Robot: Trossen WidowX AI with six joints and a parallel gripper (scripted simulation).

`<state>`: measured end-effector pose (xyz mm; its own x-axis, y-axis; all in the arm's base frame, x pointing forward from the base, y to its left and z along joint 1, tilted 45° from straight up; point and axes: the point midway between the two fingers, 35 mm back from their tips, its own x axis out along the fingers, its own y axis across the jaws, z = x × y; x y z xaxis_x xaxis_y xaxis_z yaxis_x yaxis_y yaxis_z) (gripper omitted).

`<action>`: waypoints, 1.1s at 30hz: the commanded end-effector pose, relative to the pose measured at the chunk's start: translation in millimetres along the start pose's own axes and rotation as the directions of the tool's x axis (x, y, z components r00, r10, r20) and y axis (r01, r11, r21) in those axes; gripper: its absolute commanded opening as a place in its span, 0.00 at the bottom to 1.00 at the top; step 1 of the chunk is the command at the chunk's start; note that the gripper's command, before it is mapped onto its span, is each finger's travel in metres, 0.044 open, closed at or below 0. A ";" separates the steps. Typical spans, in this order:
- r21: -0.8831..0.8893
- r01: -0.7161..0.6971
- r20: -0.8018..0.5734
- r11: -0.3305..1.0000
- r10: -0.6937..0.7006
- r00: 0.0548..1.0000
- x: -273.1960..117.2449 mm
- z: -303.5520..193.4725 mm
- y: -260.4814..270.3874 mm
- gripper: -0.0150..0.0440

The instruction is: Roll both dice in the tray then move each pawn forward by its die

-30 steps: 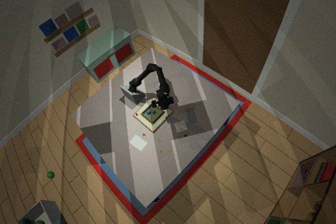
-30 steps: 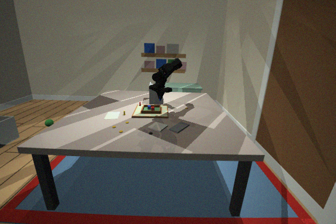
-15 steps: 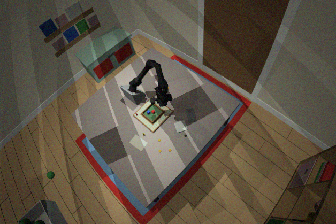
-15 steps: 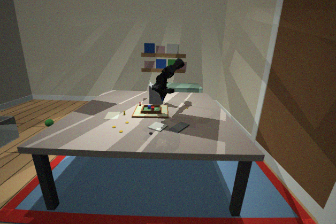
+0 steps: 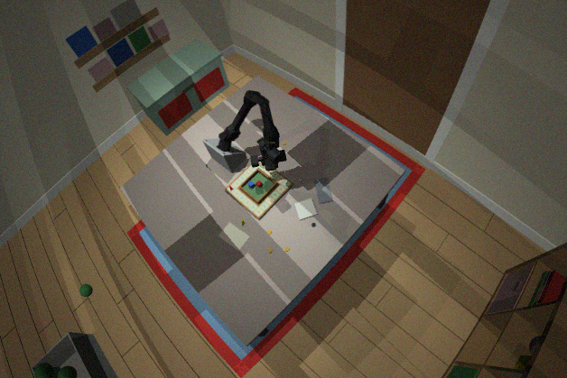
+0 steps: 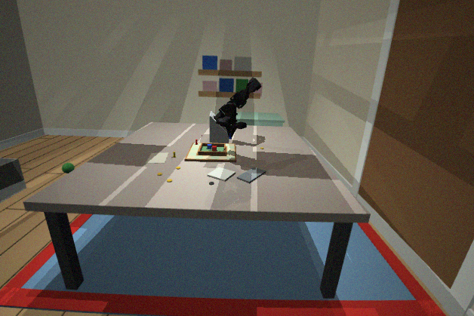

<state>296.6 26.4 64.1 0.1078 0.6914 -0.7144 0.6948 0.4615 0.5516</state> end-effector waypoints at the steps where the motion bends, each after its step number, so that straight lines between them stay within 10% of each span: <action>1: 0.003 -0.003 -0.002 1.000 0.003 1.000 6.7 -14.9 -7.2 0.25; 33: 0.006 -0.007 -0.010 1.000 0.007 1.000 67.1 -68.9 -45.9 0.25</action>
<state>225.0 80.1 30.3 0.1139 0.6952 -0.7098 0.6910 0.4579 0.5593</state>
